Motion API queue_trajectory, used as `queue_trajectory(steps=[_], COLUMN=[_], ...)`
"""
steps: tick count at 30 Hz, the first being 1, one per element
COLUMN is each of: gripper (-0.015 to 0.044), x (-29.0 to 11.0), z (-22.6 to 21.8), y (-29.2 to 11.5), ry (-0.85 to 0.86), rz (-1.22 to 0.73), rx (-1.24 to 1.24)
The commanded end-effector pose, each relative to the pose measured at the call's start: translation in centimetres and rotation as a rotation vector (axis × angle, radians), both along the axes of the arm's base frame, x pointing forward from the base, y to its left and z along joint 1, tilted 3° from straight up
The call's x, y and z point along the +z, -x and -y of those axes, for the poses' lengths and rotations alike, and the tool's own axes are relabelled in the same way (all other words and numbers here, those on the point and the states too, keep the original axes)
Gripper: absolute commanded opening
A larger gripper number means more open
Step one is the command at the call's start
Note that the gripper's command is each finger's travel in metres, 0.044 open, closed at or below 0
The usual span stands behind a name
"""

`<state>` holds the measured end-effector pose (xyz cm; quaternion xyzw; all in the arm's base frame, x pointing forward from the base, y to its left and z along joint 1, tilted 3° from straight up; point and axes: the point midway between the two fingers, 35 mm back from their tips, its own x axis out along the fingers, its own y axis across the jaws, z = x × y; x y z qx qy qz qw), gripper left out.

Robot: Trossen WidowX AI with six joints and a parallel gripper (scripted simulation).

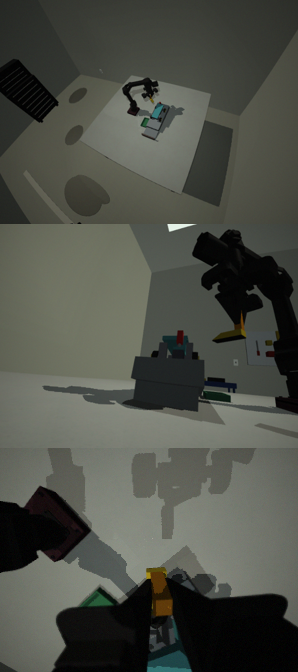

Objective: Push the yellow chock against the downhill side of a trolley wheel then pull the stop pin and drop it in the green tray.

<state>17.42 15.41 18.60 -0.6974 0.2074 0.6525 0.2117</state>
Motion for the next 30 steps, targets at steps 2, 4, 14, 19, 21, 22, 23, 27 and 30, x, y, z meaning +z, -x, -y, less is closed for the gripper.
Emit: queue_trajectory(steps=[2, 4, 14, 19, 21, 22, 23, 27, 30], gripper=[0.0, 0.0, 0.0, 0.0, 0.0, 0.0, 0.0, 0.0, 0.0], x=[0.02, 0.02, 0.02, 0.02, 0.02, 0.02, 0.02, 0.02, 0.02], z=[0.08, 0.08, 0.08, 0.08, 0.08, 0.08, 0.08, 0.08, 0.08], y=[-0.05, -0.05, -0.05, -0.05, -0.05, -0.05, -0.05, -0.05, -0.05], ry=[-0.006, -0.01, -0.033, -0.044, -0.049, -0.051, -0.053, -0.062, -0.069], rz=[0.005, 0.006, 0.011, 0.013, 0.014, 0.014, 0.015, 0.017, 0.018], rx=[-0.15, -0.219, -0.567, -0.739, -0.808, -0.843, -0.877, -1.016, -1.119])
